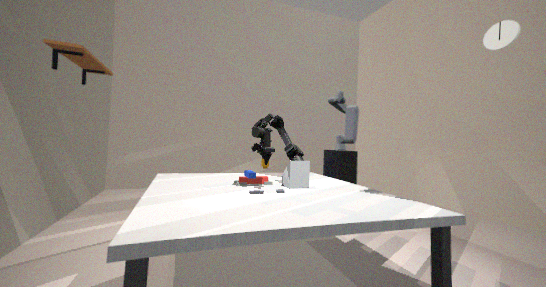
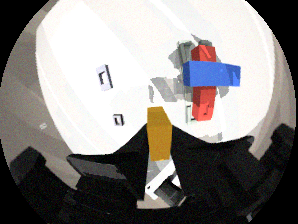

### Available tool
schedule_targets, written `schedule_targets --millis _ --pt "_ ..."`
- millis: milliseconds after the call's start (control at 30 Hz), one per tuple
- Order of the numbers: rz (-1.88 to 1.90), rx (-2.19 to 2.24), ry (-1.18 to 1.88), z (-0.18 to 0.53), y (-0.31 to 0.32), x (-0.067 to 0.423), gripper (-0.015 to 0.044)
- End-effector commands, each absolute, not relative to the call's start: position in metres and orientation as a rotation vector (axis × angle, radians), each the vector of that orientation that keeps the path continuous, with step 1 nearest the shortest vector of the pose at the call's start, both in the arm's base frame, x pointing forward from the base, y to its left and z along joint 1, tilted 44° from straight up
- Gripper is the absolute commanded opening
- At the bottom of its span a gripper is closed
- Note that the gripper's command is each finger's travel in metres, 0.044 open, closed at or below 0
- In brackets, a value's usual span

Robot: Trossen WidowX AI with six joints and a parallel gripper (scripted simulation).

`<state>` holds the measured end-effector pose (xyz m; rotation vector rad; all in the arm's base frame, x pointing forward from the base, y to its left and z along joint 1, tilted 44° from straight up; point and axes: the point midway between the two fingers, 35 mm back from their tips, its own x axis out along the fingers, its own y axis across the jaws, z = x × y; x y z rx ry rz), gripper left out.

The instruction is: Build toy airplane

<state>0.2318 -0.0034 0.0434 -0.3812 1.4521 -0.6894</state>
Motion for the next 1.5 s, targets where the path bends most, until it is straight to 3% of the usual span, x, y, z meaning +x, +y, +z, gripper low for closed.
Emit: schedule_targets --millis 0,1333,1400,1467 --pt "-0.684 -0.388 1.443 0.05 -0.013 0.231 0.0" --pt "-0.731 -0.476 1.45 0.105 -0.112 0.182 0.0" --pt "-0.731 -0.476 1.45 0.105 -0.113 0.181 0.0053" --pt "-0.731 -0.476 1.45 0.105 -0.113 0.181 0.0067"
